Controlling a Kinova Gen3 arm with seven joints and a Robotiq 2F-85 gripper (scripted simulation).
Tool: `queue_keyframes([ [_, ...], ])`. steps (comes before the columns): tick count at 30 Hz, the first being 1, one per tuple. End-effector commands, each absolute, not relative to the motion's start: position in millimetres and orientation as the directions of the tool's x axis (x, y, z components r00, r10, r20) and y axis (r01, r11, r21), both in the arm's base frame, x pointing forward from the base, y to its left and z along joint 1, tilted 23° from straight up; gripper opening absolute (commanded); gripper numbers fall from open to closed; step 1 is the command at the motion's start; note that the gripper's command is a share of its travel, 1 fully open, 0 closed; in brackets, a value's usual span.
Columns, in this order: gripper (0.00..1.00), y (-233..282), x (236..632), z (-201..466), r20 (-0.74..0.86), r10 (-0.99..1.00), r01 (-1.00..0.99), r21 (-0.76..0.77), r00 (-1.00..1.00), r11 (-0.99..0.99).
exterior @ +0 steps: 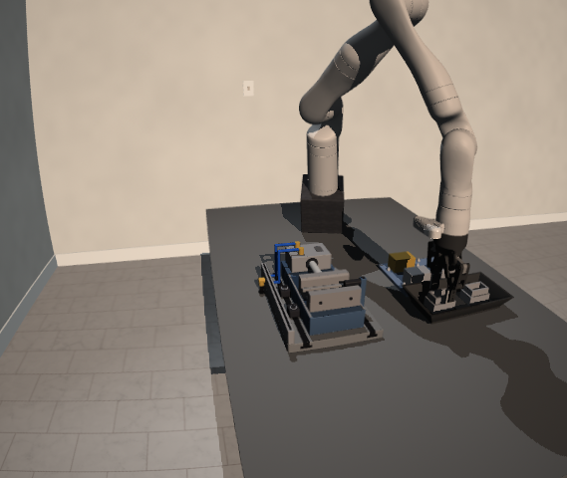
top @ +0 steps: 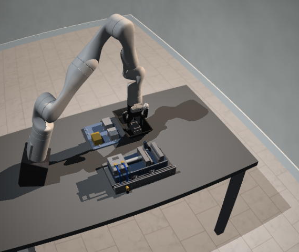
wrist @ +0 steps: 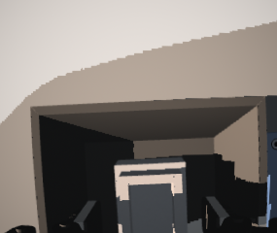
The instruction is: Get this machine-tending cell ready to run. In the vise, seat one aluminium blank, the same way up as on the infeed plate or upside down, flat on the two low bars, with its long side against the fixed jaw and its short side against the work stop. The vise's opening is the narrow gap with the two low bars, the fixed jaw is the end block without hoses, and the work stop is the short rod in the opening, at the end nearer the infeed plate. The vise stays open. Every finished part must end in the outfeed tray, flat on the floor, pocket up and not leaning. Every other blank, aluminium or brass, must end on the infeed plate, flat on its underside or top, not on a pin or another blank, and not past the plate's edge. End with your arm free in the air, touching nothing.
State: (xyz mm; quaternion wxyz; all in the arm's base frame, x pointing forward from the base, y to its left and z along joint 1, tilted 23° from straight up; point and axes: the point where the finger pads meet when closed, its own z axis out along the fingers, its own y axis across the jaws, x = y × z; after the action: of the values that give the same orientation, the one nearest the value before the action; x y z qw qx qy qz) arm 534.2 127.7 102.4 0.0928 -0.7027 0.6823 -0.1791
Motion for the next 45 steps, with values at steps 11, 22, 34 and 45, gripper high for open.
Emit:
queue_keyframes([
  [11,0.67,128,535,103,0.124,-0.992,-0.925,-0.376,0.005,-0.052],
  [22,0.67,129,533,108,0.124,-0.992,-0.925,-0.376,0.005,-0.052],
  [34,0.67,133,518,144,0.124,-0.992,-0.925,-0.376,0.005,-0.052],
  [45,0.67,140,494,202,0.124,-0.992,-0.925,-0.376,0.005,-0.052],
])
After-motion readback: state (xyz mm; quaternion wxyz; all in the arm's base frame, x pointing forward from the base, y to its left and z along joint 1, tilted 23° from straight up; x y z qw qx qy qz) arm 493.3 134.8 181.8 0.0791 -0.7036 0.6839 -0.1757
